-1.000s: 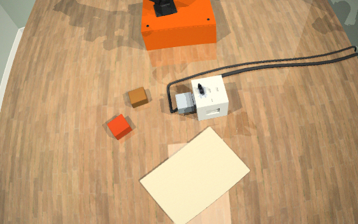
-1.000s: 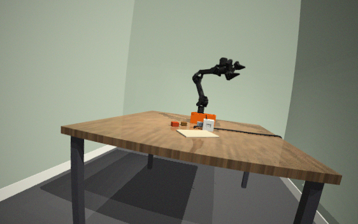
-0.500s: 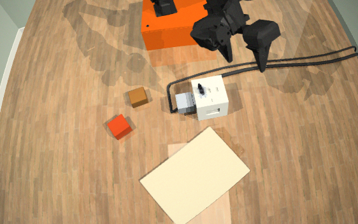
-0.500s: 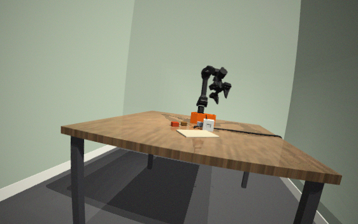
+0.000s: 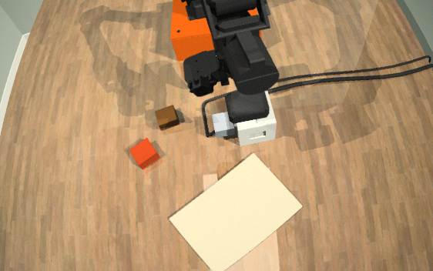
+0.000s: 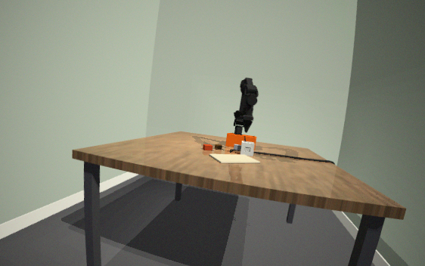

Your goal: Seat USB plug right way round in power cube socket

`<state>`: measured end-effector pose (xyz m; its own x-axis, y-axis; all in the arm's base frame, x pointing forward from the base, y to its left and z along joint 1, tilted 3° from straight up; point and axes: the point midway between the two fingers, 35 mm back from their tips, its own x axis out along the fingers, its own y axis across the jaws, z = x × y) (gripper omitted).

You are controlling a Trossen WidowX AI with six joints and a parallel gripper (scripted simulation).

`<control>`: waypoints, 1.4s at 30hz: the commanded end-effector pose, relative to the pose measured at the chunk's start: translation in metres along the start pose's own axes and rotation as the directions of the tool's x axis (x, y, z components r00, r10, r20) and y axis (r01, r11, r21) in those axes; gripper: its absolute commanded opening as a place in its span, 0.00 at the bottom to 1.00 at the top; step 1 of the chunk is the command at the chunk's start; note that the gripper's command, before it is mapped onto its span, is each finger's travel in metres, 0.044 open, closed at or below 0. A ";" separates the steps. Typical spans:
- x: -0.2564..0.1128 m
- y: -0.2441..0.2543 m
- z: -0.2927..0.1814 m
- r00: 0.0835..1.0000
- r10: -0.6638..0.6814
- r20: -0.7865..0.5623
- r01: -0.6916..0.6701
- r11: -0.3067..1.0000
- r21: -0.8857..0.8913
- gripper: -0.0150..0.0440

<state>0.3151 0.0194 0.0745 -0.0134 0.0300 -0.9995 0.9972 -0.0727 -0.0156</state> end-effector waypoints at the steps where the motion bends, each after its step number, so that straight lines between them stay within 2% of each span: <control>1: 0.001 0.000 0.002 1.000 -0.011 0.006 0.010 1.000 0.019 1.00; 37: 0.031 0.000 0.002 1.000 -0.011 0.006 0.010 1.000 0.019 1.00; 42: 0.029 -0.001 0.001 1.000 -0.013 0.002 0.013 1.000 0.013 0.78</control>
<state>0.3138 0.0189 0.0451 -0.0274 0.0285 -0.9992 0.9959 -0.0853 -0.0297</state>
